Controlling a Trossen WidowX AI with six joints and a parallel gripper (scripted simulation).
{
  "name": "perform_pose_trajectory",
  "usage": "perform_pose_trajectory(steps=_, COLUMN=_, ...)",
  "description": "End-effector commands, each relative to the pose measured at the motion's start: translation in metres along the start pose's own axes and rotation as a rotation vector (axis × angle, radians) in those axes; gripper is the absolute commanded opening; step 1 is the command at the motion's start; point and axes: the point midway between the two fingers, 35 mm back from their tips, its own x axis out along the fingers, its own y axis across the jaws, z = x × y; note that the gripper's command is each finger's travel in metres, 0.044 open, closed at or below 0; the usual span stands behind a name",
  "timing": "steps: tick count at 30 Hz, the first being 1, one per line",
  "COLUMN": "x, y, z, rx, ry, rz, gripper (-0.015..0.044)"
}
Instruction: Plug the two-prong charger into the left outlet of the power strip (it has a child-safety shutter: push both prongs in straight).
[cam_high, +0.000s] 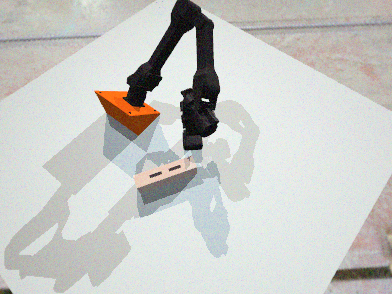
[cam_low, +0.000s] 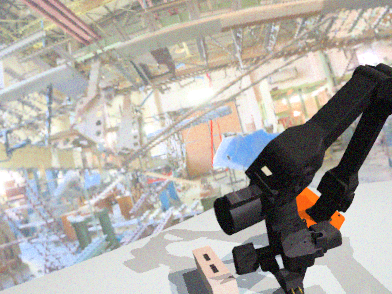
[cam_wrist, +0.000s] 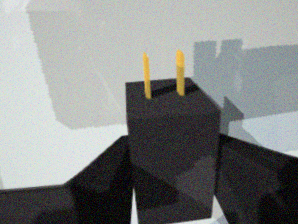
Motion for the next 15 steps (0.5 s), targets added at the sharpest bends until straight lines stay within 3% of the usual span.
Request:
perform_pose_trajectory(steps=1, x=-0.004, y=-0.001, z=0.000, rx=-0.002, ry=0.000, rz=-0.002, gripper=0.0026)
perform_pose_trajectory(steps=2, x=-0.007, y=-0.001, z=0.000, rx=-0.002, ry=0.000, rz=-0.002, gripper=0.0000)
perform_pose_trajectory(steps=15, x=-0.053, y=0.001, z=-0.007, rx=0.007, ry=-0.002, rz=0.003, gripper=0.0000)
